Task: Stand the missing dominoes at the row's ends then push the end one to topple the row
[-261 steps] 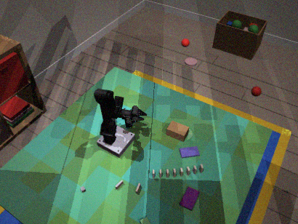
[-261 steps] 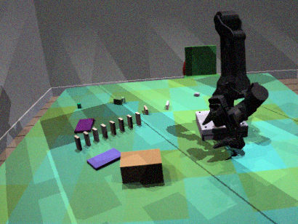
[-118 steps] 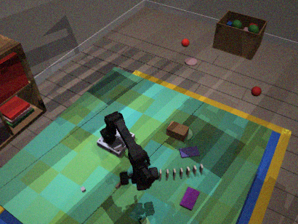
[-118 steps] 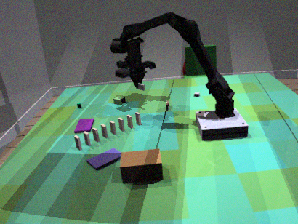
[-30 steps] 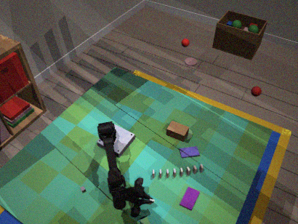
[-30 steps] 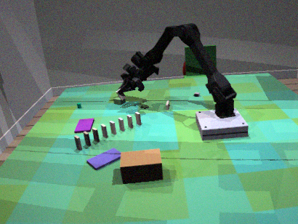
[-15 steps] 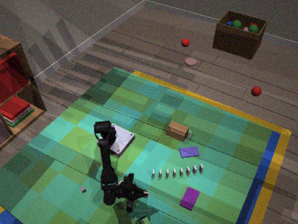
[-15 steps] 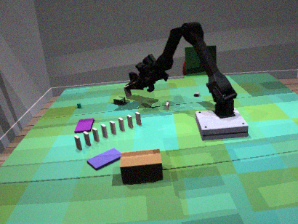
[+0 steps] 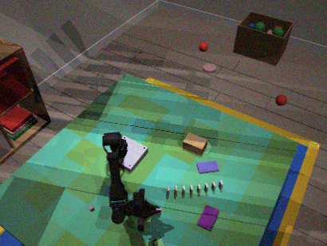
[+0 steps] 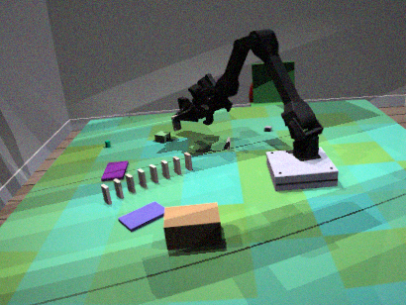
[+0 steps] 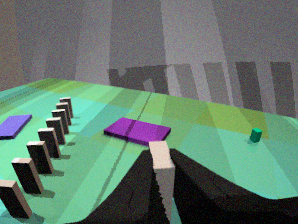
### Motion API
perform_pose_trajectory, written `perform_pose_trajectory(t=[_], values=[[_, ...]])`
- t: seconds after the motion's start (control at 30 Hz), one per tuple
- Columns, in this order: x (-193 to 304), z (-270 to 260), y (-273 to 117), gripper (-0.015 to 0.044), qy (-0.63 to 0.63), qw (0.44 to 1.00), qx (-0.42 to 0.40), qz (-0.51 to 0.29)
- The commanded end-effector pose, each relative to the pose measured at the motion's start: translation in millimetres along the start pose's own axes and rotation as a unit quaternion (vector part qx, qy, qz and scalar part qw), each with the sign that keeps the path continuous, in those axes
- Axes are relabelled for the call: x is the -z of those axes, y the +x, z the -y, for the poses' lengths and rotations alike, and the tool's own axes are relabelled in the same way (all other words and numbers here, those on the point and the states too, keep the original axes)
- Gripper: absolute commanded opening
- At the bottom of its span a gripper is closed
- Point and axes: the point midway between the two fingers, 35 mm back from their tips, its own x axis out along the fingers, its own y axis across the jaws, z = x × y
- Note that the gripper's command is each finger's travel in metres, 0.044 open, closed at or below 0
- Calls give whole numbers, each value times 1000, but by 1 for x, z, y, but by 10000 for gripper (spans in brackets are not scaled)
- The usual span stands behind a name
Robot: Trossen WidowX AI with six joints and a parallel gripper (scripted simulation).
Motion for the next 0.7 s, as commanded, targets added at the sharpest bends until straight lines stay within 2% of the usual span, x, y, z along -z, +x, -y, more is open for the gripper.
perform_pose_trajectory(t=[0.0, 0.17, 0.67], values=[[-1, 0, 0, 28, 0, 1000, -1, 2], [2, 0, 1, 28, 0, 1000, -1, 2], [67, -1, 17, 28, 0, 1000, 0, 1]])
